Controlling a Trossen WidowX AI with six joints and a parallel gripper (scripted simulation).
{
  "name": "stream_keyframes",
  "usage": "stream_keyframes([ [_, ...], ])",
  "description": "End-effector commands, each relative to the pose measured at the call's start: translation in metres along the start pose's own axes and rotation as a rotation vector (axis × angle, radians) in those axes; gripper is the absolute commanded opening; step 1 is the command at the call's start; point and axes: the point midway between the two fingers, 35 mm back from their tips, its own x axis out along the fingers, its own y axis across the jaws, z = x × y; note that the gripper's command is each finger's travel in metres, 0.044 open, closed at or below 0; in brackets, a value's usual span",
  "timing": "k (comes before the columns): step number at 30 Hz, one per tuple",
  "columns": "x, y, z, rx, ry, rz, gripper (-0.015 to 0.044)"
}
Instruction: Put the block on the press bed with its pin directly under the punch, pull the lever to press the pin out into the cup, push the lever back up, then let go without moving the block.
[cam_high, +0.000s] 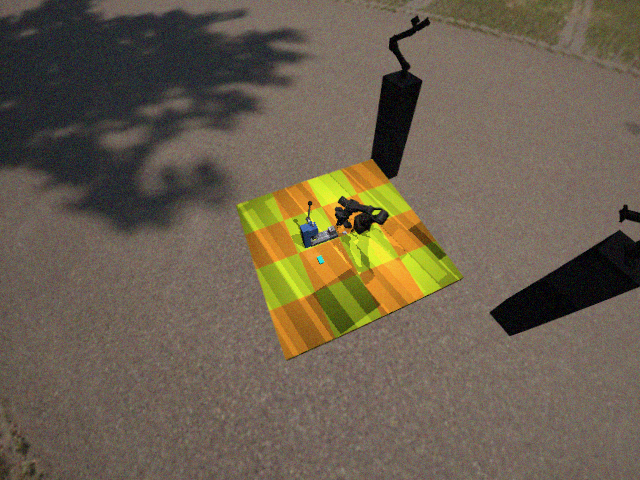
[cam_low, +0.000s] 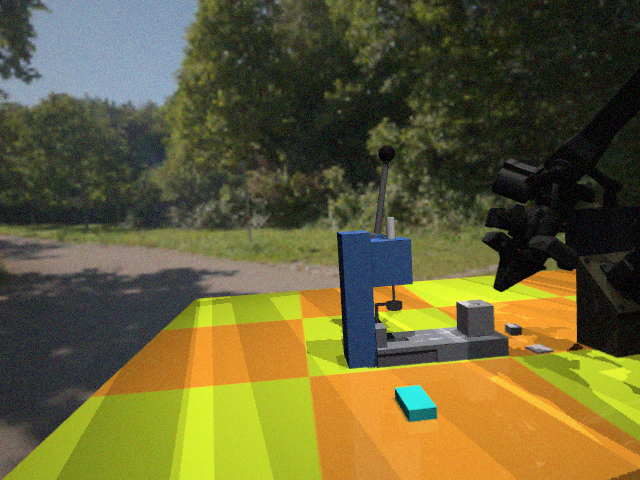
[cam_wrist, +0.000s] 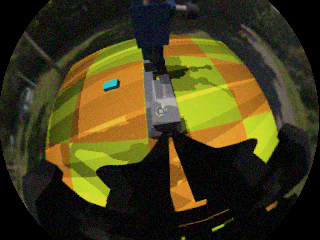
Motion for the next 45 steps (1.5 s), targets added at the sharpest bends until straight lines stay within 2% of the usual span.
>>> stream_keyframes([
  [1,0.002,0.001,-0.002,-0.015,-0.008,0.004,0.003],
  [19,0.041,-0.001,-0.031,-0.015,-0.01,0.006,0.003],
  [45,0.063,-0.001,-0.004,-0.015,-0.035,0.007,0.003],
])
